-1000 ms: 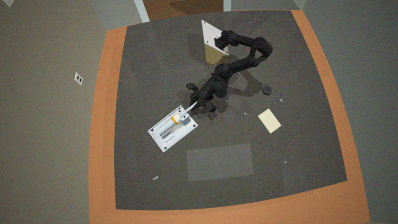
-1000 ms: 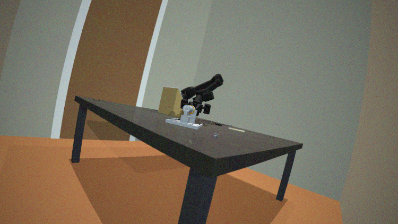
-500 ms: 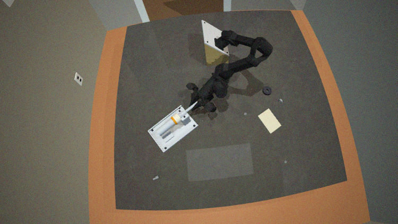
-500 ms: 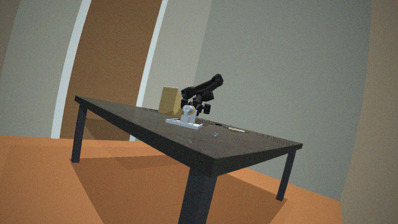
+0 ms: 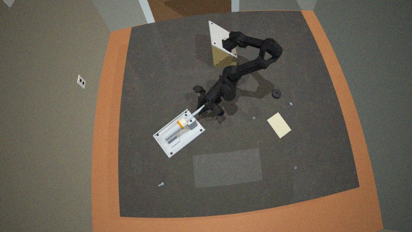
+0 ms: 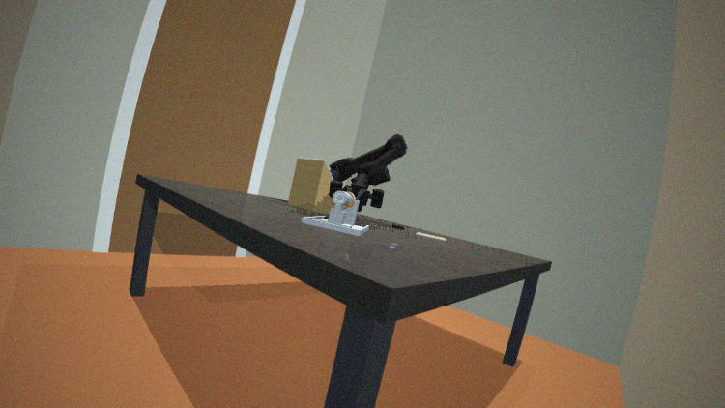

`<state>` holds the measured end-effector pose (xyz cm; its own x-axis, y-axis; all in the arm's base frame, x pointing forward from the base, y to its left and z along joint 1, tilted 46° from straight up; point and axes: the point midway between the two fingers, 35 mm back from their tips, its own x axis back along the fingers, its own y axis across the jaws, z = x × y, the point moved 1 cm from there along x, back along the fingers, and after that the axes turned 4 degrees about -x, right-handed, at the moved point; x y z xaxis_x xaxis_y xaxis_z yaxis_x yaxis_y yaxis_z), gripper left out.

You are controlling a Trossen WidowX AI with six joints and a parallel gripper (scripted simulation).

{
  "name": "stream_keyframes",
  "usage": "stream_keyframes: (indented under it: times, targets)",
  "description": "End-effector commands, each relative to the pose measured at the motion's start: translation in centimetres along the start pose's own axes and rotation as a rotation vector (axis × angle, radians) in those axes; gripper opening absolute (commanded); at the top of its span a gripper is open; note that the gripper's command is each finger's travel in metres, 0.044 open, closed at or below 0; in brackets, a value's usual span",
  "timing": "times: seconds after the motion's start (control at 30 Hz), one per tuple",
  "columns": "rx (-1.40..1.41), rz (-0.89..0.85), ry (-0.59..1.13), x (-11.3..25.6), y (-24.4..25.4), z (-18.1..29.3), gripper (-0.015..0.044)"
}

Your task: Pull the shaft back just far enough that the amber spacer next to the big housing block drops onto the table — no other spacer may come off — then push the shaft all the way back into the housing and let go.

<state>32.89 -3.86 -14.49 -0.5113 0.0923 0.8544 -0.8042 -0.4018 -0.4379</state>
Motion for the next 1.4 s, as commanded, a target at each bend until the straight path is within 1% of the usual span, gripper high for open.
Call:
stream_keyframes:
  times: [0.0, 1.37]
  targets:
    - [-0.004, 0.0, -0.001, 0.1, 0.01, -0.05, 0.0]
    - [-0.004, 0.0, -0.001, 0.44, 0.03, -0.25, 0.0]
